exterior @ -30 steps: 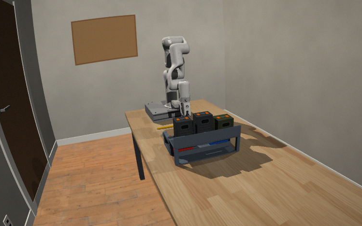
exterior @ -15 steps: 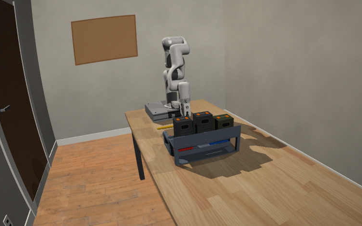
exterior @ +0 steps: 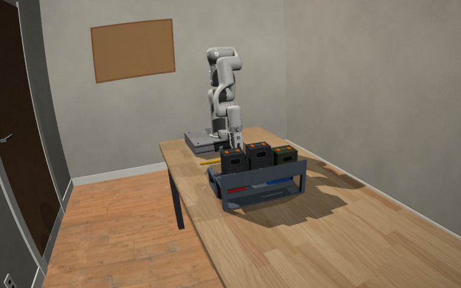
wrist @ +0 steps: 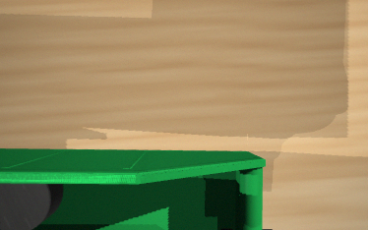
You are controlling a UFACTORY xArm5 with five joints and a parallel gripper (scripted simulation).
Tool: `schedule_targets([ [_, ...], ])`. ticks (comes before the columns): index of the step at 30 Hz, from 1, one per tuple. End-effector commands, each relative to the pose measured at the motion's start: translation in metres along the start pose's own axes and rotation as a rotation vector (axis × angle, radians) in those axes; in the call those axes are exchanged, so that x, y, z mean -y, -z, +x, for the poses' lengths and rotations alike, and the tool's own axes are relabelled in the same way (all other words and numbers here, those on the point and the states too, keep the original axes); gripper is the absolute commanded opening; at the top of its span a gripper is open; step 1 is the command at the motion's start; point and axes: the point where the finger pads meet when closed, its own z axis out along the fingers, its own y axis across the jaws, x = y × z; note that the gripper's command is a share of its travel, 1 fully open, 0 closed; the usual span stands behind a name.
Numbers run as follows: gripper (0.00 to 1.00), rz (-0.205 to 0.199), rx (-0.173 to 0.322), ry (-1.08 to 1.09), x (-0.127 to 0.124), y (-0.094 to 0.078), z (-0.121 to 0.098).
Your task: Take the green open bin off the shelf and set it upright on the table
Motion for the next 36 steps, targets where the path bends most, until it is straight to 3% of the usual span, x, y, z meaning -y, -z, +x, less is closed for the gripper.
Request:
schedule_targets([
  [1,0.00,0.003,0.004,0.000,0.0011,-0.0014,0.0000],
  [36,0.00,0.003,0.004,0.000,0.0012,-0.0079,0.0000],
])
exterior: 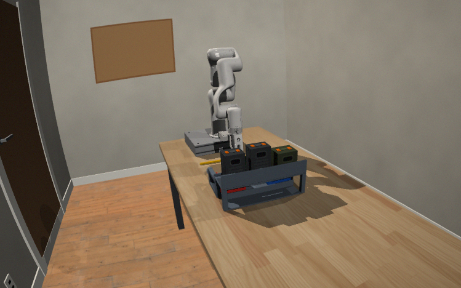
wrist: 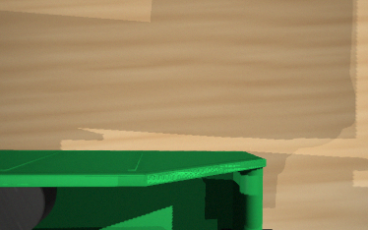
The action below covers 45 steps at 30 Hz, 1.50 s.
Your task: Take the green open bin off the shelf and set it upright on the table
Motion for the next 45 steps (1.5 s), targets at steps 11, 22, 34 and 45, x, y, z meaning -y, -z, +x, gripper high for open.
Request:
schedule_targets([
  [11,1.00,0.003,0.000,0.000,0.0011,0.0007,0.0000],
  [22,1.00,0.003,0.000,0.000,0.0011,0.0007,0.0000],
  [34,1.00,0.003,0.000,0.000,0.0011,0.0007,0.0000],
  [45,1.00,0.003,0.000,0.000,0.0011,0.0007,0.0000],
])
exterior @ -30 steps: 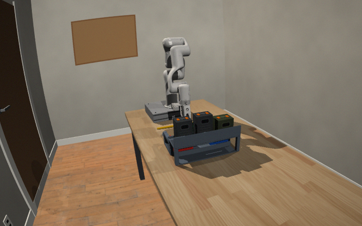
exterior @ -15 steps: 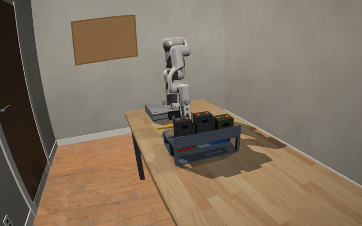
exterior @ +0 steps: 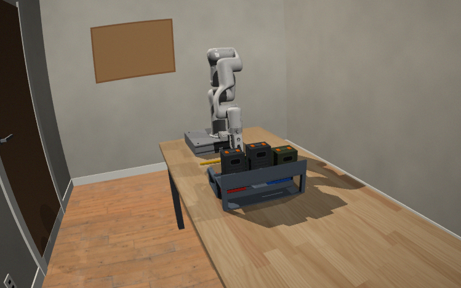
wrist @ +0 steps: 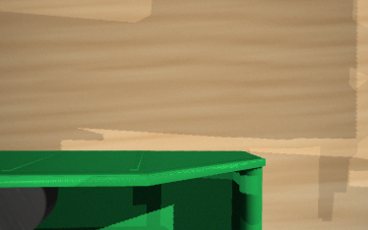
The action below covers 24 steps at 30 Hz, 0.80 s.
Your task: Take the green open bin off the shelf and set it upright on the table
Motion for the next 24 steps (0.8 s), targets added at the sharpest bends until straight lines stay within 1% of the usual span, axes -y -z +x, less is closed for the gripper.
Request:
schedule_targets([
  [1,1.00,0.003,0.000,0.000,0.001,0.001,0.000],
  [8,1.00,0.003,0.000,0.000,0.001,0.001,0.000],
  [22,1.00,0.002,0.004,0.000,0.001,0.033,0.000],
  [23,1.00,0.002,0.004,0.000,0.001,0.037,0.000],
  [24,1.00,0.002,0.004,0.000,0.001,0.037,0.000],
])
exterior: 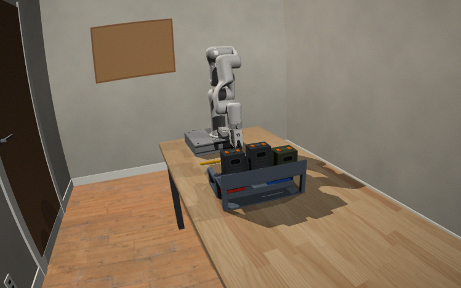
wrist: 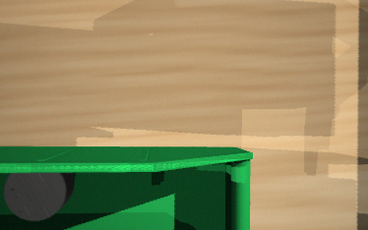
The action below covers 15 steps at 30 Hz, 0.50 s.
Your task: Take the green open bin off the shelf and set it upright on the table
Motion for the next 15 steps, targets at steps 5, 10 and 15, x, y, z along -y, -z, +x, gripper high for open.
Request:
schedule_targets([
  [5,1.00,0.002,0.004,0.000,0.001,0.021,0.000],
  [10,1.00,0.002,0.004,0.000,0.001,0.030,0.000],
  [15,1.00,0.002,0.004,0.000,0.001,0.040,0.000],
])
